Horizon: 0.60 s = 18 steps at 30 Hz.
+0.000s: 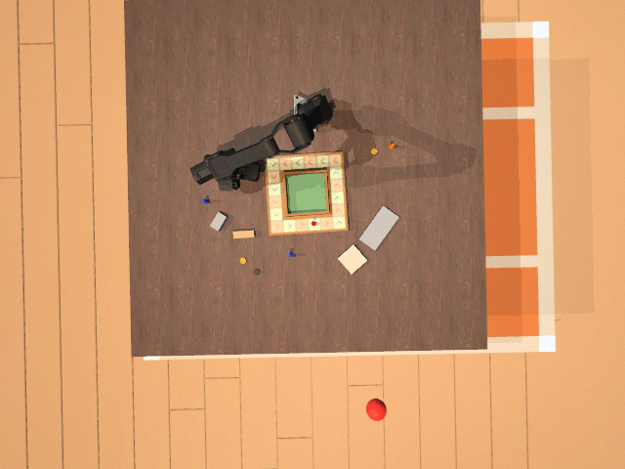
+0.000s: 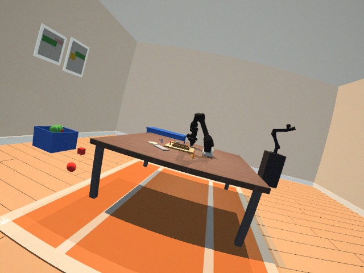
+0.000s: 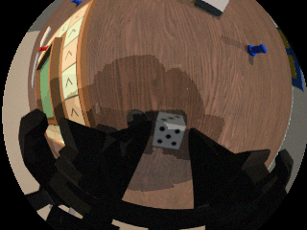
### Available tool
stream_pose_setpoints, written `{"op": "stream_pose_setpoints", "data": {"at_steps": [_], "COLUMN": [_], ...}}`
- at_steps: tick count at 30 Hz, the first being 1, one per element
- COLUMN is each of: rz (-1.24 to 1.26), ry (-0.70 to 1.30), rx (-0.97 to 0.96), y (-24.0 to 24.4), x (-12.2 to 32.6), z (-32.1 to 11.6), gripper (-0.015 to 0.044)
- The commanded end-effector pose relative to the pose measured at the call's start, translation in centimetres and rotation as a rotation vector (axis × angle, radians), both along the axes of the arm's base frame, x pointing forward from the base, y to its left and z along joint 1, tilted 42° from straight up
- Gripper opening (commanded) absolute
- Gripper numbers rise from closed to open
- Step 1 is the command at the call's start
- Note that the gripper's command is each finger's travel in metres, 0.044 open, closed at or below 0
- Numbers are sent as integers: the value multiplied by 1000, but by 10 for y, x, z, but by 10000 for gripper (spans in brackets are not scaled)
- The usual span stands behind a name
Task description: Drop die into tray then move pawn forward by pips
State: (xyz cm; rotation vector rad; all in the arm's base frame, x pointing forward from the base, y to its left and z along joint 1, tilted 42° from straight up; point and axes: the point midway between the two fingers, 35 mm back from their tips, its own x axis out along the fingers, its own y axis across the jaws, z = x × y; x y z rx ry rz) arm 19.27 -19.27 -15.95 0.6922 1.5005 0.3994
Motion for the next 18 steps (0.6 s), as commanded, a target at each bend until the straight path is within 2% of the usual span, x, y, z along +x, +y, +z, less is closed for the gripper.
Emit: {"op": "stream_pose_setpoints", "data": {"at_steps": [1,8,11,18], "rz": [-4,-4,-5,-5], "ry": [5,5,5,5], "rx": [9,9,8,6], "y": [3,3,1,-27], "x": [-1,-1,0,3], "z": [-1,-1,1,23], "gripper": [111,64,0,0]}}
